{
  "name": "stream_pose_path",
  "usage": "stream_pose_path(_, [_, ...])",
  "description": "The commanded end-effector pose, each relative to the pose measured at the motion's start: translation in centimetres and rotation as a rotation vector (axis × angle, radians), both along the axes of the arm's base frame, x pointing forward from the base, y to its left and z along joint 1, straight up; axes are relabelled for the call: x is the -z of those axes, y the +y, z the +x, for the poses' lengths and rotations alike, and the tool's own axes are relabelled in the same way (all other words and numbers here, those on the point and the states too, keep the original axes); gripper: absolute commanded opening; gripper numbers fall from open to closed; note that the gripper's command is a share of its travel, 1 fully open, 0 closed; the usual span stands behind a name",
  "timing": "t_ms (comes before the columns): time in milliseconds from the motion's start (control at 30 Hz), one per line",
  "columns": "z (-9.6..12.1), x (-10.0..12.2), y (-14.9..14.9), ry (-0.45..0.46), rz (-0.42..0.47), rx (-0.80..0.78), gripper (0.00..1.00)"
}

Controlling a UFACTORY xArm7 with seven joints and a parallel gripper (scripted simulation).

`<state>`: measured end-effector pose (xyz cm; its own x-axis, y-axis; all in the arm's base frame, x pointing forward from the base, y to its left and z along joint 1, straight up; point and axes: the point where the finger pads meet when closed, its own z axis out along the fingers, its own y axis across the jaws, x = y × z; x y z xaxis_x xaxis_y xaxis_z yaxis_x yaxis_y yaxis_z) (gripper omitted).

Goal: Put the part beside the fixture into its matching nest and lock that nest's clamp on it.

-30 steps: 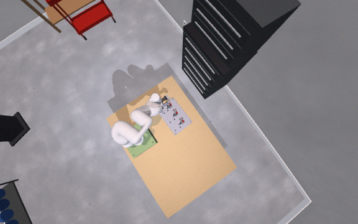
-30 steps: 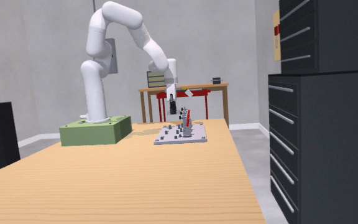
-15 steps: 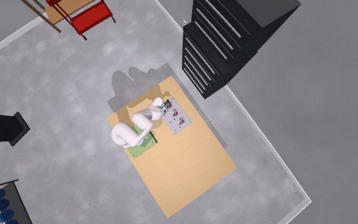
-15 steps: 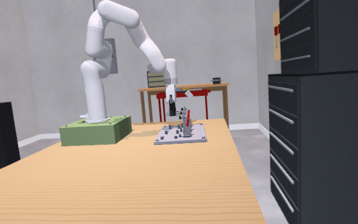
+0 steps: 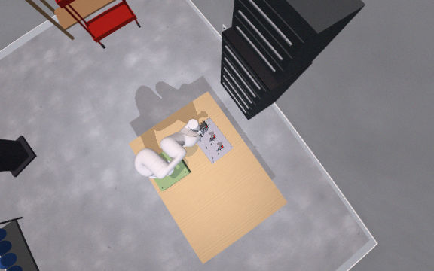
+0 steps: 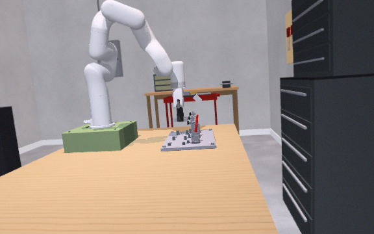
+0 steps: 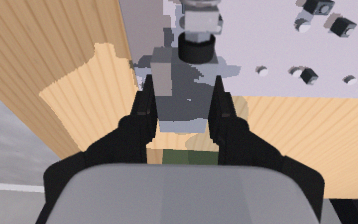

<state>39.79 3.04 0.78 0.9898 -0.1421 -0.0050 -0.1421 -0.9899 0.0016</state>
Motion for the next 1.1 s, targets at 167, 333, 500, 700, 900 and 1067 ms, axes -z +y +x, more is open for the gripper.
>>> stream_pose_path(167, [0.15,-0.12,-0.01,-0.004,0.000,0.000,0.00])
stream_pose_path(333, [0.15,-0.12,-0.01,-0.004,0.000,0.000,0.00])
stream_pose_path(500, [0.15,-0.12,-0.01,-0.004,0.000,0.000,0.00])
stream_pose_path(700, [0.15,-0.11,-0.01,-0.004,0.000,0.000,0.00])
stream_pose_path(900, [0.16,-0.05,-0.02,-0.004,0.000,0.000,0.00])
stream_pose_path(1067, [0.19,0.19,-0.02,-0.004,0.000,0.000,0.00])
